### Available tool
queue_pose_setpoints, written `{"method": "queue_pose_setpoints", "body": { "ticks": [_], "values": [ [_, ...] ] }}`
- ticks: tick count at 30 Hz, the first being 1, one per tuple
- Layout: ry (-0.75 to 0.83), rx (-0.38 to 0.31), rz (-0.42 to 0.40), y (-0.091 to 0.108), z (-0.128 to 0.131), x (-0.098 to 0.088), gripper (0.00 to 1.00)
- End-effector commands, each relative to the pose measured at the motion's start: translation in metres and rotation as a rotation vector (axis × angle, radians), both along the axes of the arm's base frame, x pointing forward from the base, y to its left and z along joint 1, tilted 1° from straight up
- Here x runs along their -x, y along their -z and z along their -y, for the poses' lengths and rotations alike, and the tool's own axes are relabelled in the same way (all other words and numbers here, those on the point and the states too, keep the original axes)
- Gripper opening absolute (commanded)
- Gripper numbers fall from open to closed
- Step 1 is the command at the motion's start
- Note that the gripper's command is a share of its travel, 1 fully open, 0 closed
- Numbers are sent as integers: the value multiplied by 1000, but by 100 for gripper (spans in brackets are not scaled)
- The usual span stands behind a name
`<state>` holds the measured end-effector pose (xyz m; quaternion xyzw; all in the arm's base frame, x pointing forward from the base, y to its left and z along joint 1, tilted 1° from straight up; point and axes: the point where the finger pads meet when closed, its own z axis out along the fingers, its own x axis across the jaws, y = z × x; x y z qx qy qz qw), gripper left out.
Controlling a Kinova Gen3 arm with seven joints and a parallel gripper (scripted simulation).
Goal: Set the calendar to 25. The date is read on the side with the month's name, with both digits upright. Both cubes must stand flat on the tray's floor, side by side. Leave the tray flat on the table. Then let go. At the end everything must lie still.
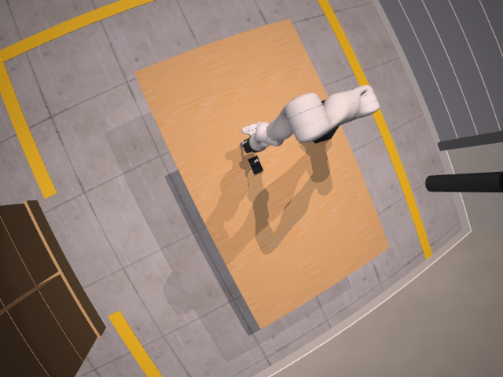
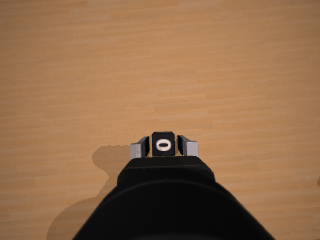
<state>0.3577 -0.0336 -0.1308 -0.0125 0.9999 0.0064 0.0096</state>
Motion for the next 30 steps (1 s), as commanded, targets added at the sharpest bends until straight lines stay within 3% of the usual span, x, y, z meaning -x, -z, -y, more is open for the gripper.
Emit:
{"method": "queue_pose_setpoints", "body": {
  "ticks": [1, 7, 18, 30],
  "values": [
    [1, -1, 2, -3, 0, -1, 90],
    [1, -1, 2, -14, 0, -1, 90],
    [1, -1, 2, -66, 1, 0, 90],
    [1, -1, 2, -90, 1, 1, 90]
  ]
}}
